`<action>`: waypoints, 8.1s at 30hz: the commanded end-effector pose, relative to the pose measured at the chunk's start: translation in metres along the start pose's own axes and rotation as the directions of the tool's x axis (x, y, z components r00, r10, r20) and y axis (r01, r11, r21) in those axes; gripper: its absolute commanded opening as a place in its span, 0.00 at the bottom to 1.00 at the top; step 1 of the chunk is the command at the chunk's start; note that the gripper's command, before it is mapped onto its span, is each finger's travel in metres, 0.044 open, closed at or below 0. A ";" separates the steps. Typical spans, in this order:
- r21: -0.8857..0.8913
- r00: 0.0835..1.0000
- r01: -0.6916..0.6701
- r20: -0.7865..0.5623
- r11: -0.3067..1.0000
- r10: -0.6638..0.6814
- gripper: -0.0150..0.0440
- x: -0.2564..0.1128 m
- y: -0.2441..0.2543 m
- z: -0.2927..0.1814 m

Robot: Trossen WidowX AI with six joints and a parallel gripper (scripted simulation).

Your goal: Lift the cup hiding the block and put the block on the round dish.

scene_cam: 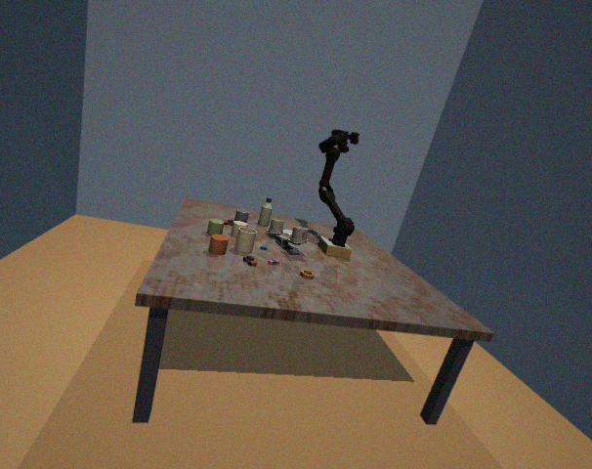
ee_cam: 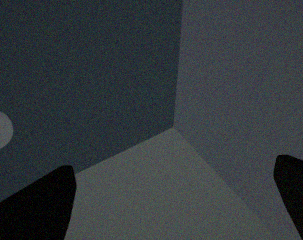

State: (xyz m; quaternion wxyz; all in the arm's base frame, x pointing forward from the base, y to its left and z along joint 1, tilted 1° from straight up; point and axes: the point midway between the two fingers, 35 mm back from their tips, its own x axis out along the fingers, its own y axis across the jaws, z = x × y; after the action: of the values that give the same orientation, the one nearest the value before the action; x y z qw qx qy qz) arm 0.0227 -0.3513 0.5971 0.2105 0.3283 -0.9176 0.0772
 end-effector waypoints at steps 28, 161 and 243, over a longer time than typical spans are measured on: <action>0.427 0.828 -0.359 -0.265 0.830 0.494 1.00 0.020 0.208 -0.041; -0.434 -0.849 -0.418 0.498 0.798 -0.174 1.00 -0.498 0.138 0.192; -0.432 -0.444 -0.855 0.896 -0.289 -0.026 1.00 -0.622 0.008 0.302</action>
State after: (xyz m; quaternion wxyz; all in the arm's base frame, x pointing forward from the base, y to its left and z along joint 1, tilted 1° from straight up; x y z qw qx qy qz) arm 0.3498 -0.0739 0.0601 -0.5995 -0.3921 -0.5792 0.3891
